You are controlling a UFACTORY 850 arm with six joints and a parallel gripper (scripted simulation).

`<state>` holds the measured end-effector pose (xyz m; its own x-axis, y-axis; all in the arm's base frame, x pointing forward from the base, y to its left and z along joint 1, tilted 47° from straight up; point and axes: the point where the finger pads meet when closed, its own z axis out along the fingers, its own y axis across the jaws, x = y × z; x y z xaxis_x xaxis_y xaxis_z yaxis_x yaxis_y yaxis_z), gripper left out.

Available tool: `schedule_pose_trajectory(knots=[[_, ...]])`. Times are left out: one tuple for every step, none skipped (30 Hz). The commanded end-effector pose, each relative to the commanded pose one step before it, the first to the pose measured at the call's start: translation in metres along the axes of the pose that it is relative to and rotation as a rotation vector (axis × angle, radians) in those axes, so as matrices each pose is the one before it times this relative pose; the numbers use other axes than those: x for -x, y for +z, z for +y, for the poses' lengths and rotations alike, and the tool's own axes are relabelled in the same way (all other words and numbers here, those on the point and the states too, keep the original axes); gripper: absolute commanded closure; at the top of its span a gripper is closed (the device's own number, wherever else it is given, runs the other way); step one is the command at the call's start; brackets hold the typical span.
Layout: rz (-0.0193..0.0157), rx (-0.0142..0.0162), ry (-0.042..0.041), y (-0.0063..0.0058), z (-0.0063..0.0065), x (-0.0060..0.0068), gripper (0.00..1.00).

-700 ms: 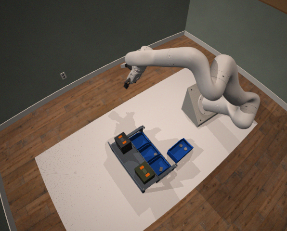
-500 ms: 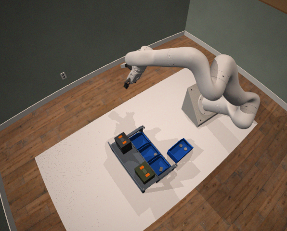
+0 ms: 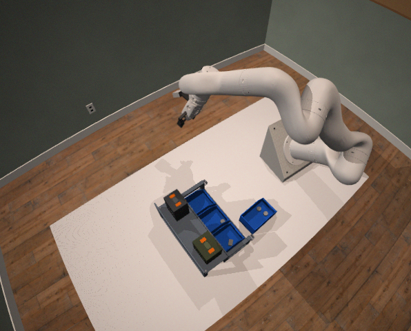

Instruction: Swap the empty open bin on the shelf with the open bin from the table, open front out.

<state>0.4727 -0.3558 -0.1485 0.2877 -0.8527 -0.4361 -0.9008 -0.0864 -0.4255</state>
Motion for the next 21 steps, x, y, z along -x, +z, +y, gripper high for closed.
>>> schedule_pose_trajectory(knots=[[0.00201, -0.00089, -0.00017, -0.00111, -0.00084, -0.00083, 0.00], [-0.00010, 0.00004, 0.00048, -0.00002, -0.00007, 0.00009, 0.00], [-0.00013, 0.00005, 0.00066, -0.00002, -0.00009, 0.00012, 0.00], [-0.00017, 0.00007, 0.00087, -0.00003, -0.00012, 0.00016, 0.00], [-0.00022, 0.00008, 0.00110, -0.00004, -0.00016, 0.00020, 0.00], [-0.00027, 0.00010, 0.00135, -0.00005, -0.00019, 0.00025, 0.00], [-0.00033, 0.00012, 0.00163, -0.00006, -0.00023, 0.00030, 0.00], [-0.00038, 0.00015, 0.00192, -0.00007, -0.00027, 0.00035, 0.00], [-0.00045, 0.00017, 0.00224, -0.00008, -0.00032, 0.00041, 0.00], [-0.00051, 0.00020, 0.00257, -0.00010, -0.00036, 0.00047, 0.00], [-0.00058, 0.00023, 0.00293, -0.00011, -0.00041, 0.00054, 0.00], [0.00000, 0.00000, 0.00000, 0.00000, 0.00000, 0.00000, 0.00], [0.00000, 0.00000, 0.00000, 0.00000, 0.00000, 0.00000, 0.00], [-0.00065, 0.00026, 0.00329, -0.00012, -0.00046, 0.00061, 0.00], [-0.00073, 0.00030, 0.00367, -0.00014, -0.00051, 0.00068, 0.00], [-0.00081, 0.00033, 0.00407, -0.00015, -0.00056, 0.00076, 0.00], [-0.00089, 0.00037, 0.00448, -0.00016, -0.00061, 0.00084, 0.00], [-0.00097, 0.00041, 0.00490, -0.00018, -0.00066, 0.00092, 0.00], [-0.00105, 0.00045, 0.00533, -0.00019, -0.00071, 0.00101, 0.00], [-0.00113, 0.00050, 0.00577, -0.00021, -0.00076, 0.00110, 0.00], [-0.00122, 0.00055, 0.00622, -0.00022, -0.00081, 0.00119, 0.00]])
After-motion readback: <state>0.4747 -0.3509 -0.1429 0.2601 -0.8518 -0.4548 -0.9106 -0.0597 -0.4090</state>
